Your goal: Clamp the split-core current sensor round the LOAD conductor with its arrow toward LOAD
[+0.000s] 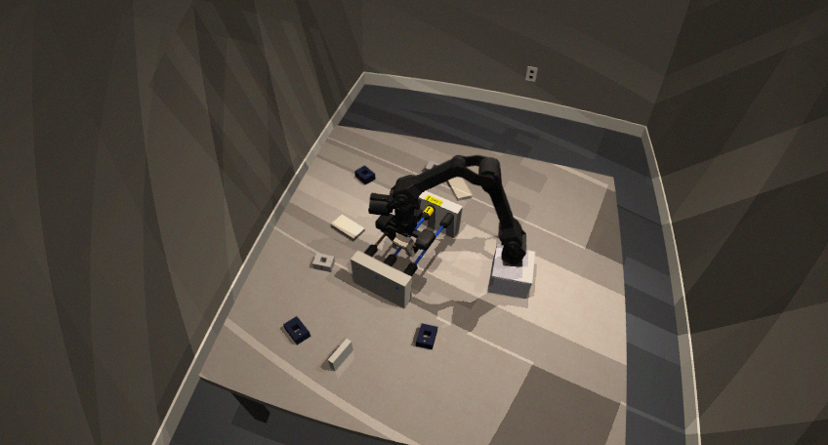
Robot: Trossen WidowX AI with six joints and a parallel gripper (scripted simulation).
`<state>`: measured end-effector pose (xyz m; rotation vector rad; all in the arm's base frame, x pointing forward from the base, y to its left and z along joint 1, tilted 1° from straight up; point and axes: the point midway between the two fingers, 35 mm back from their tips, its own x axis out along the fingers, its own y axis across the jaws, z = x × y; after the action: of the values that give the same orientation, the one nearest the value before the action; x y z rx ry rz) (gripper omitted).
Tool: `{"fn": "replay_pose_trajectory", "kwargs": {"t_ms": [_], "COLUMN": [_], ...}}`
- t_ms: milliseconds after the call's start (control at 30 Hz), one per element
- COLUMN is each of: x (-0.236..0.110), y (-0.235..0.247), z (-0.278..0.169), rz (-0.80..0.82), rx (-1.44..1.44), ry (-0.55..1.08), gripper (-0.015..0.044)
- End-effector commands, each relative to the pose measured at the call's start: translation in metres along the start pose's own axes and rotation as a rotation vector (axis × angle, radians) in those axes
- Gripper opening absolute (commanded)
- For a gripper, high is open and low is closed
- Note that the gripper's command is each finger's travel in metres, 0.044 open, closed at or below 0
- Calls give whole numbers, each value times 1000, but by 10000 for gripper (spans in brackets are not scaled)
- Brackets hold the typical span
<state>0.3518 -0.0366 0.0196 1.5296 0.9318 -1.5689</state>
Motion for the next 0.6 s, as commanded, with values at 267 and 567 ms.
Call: {"fn": "replay_pose_trajectory", "kwargs": {"t_ms": [267, 567], "x": [-7, 0], "y": [0, 0], "z": [-10, 0], "rz": [11, 0], "rx": [-15, 0], "ry": [30, 0], "gripper": [0, 0]}}
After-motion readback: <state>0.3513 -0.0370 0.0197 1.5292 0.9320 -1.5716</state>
